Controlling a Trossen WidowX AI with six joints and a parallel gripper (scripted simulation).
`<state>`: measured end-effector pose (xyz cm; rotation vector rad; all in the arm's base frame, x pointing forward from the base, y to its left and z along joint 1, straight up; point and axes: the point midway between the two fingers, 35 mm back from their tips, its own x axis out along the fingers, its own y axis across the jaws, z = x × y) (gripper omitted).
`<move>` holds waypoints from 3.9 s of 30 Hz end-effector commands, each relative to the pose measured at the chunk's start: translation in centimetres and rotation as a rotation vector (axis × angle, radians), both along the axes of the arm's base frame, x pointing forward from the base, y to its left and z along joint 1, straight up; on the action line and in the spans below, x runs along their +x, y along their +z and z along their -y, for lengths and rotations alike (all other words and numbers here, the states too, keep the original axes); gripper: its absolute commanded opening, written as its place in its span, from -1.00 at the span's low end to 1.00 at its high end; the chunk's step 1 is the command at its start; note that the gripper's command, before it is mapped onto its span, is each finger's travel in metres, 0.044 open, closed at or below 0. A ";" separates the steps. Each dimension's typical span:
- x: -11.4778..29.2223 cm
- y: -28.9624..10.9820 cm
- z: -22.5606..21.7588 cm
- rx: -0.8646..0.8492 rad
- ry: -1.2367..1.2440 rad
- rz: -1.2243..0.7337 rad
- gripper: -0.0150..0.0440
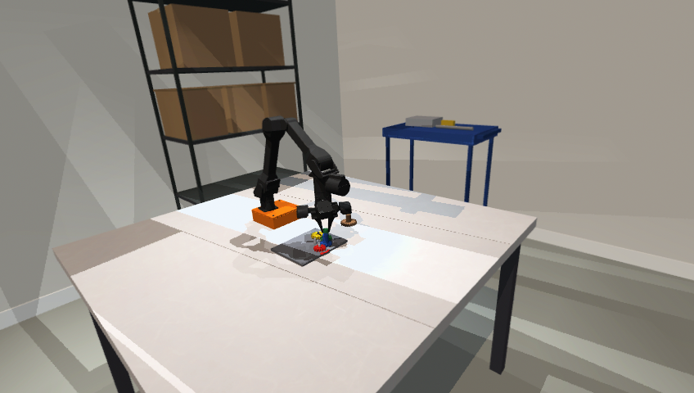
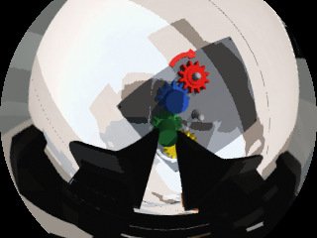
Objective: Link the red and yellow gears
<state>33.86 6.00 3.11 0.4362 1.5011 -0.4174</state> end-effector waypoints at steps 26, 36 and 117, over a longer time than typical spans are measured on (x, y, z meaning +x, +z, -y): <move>0.0 -0.2 -0.1 0.011 -0.332 -0.001 -0.49; -0.1 -0.2 0.0 0.003 -0.061 0.000 -0.49; -2.7 9.7 -5.3 0.011 -0.177 -0.006 1.00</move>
